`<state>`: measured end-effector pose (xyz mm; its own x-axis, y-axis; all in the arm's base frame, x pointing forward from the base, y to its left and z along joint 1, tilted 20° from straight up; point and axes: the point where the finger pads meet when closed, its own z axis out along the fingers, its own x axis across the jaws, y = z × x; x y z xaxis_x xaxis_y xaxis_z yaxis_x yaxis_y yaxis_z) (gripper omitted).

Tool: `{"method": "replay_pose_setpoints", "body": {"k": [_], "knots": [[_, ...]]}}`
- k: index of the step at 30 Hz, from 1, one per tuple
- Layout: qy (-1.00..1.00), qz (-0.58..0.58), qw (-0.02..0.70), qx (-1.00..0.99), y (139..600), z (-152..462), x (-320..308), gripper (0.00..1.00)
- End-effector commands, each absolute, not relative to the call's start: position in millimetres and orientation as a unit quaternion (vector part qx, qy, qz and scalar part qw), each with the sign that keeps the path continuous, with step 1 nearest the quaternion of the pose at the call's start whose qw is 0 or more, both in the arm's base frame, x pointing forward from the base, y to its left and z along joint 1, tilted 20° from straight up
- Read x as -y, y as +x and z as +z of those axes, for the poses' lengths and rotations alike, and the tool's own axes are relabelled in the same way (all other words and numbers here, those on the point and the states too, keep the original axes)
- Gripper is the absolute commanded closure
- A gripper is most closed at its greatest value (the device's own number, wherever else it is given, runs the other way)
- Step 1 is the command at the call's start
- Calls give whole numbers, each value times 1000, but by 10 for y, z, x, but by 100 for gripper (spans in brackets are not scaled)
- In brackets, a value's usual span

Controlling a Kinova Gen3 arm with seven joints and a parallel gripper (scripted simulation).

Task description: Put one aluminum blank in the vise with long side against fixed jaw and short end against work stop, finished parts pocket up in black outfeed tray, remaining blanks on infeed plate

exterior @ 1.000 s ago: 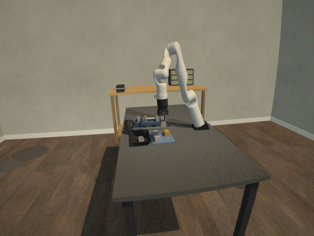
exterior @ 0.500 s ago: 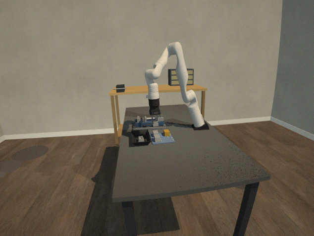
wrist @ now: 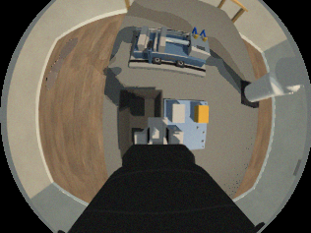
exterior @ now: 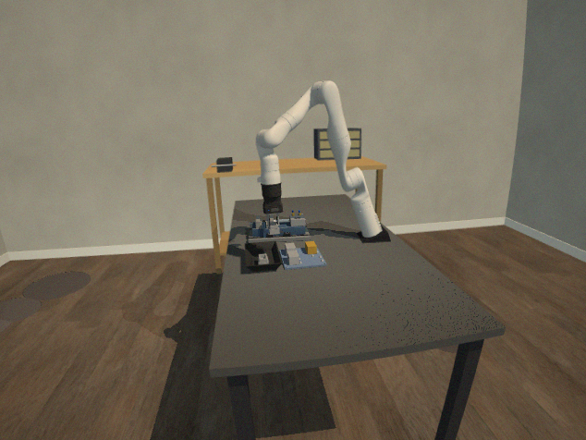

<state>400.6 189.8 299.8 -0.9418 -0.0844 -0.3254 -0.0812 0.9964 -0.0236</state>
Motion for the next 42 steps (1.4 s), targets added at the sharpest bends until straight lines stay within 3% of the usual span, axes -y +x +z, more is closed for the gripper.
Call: {"method": "replay_pose_setpoints", "body": {"k": [1,18,42], "knots": [[-27,-11,169,-985,4170,3040,-1743,100],[-30,-13,176,-984,4488,3178,-1507,100],[-31,-13,176,-984,4524,3195,-1477,100]]}}
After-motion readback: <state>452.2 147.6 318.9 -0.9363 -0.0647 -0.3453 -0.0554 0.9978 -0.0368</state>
